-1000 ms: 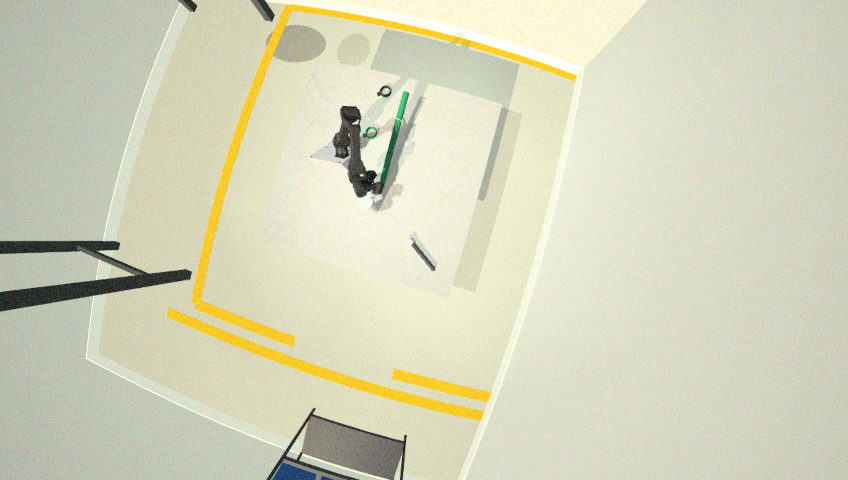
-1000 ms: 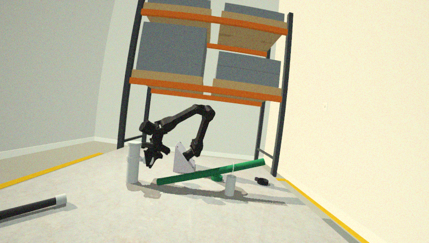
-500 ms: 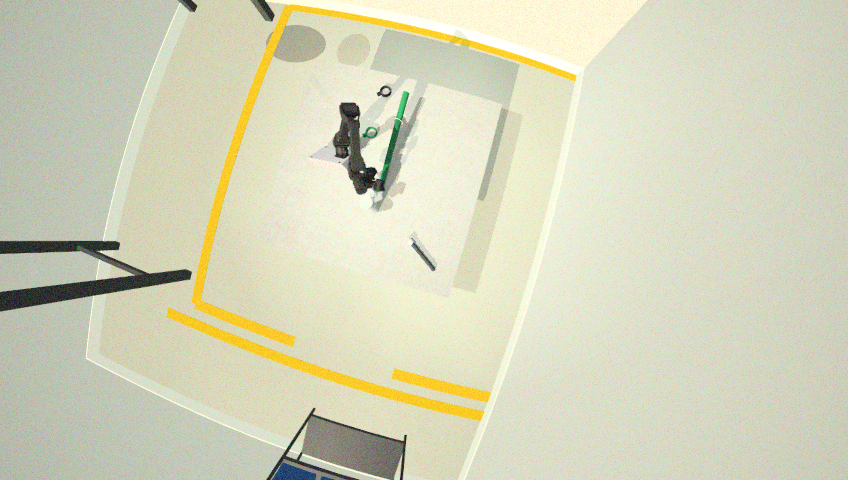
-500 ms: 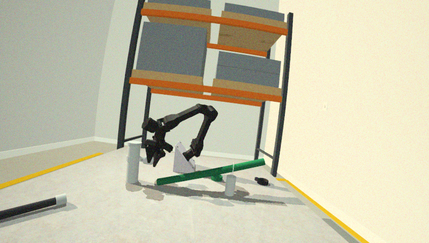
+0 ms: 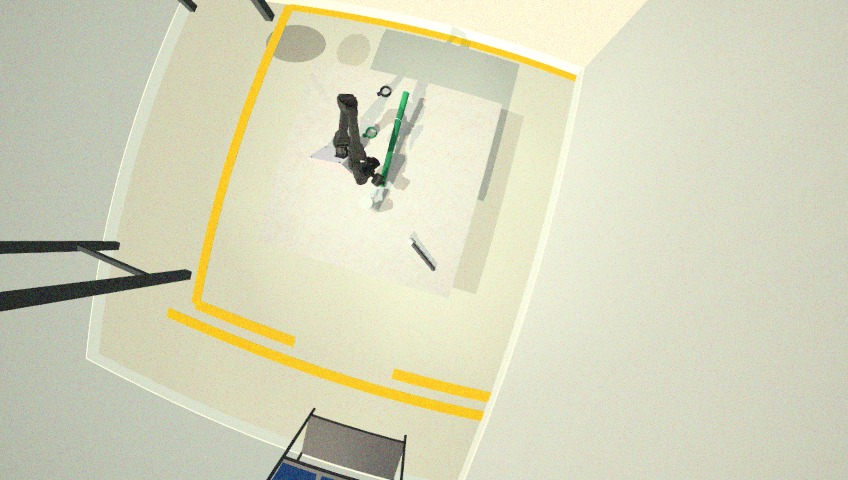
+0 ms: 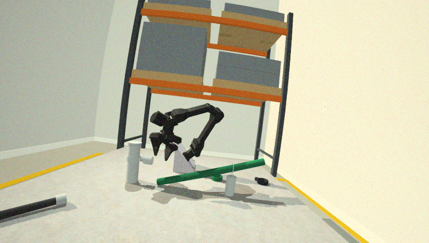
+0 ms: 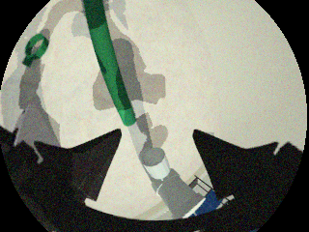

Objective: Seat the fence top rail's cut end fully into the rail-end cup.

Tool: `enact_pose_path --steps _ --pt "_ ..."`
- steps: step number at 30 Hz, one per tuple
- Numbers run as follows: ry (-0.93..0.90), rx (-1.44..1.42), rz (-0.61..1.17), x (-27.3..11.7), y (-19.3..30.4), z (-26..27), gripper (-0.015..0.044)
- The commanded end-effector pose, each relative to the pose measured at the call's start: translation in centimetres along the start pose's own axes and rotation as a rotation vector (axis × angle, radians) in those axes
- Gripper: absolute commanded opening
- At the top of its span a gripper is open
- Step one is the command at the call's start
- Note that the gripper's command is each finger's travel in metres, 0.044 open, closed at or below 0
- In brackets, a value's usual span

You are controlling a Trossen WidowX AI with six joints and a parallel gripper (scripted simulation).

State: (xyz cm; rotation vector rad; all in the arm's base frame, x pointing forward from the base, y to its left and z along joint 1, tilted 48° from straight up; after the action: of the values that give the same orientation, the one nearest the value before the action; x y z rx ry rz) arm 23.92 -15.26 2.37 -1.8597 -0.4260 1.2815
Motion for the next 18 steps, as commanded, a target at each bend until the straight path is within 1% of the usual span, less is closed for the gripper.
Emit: enact_pose_path --steps 1,9,11,18 --pt "0.011 0.315 -0.011 -2.3 -2.8 -0.9 0.044" --pt "-0.011 1.103 -0.033 -6.9 -9.5 -0.7 0.044" --pt "-0.014 1.169 -0.035 -7.3 -10.1 -0.6 0.044" --pt "-0.014 1.169 -0.035 -7.3 -10.1 -0.6 0.044"
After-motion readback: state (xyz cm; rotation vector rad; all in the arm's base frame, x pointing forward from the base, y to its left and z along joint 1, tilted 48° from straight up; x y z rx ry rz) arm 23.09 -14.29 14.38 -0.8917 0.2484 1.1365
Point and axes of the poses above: the point midway between the two fingers, 35 mm back from their tips, its own x axis out along the fingers, its own z axis across the jaws, y = z × x, the point moved 7 cm from there along -x, back along the fingers, and after that the axes turned 9 degrees about -x, right-handed, at the moved point
